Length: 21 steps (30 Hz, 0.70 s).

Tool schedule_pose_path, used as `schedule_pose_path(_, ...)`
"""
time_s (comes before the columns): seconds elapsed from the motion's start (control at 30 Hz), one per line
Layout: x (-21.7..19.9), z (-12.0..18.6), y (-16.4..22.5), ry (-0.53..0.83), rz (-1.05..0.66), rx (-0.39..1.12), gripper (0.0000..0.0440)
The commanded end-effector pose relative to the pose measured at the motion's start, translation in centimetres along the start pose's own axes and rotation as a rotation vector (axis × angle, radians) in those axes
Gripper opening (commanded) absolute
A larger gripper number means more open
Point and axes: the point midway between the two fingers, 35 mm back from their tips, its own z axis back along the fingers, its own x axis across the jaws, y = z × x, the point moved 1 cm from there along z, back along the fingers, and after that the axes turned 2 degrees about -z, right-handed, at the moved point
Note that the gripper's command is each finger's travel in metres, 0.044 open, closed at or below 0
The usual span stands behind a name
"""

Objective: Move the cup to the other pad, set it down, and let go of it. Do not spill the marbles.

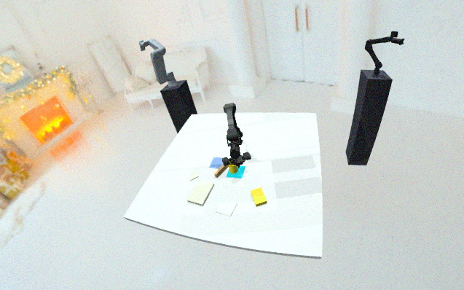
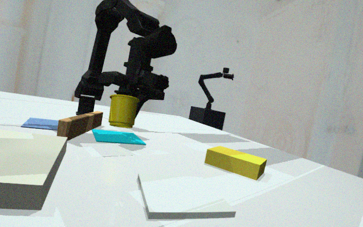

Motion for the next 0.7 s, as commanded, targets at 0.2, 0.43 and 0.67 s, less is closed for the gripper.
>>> schedule_pose_path(0.2,0.7,-2.9,1.3,0.009,-0.019,0.046,0.0040)
schedule_pose_path(0.43,0.4,-2.6,0.9,0.006,-0.042,0.010,0.0112)
schedule_pose_path(0.67,0.1,-1.1,-0.1,-0.003,-0.059,-0.068,0.0136)
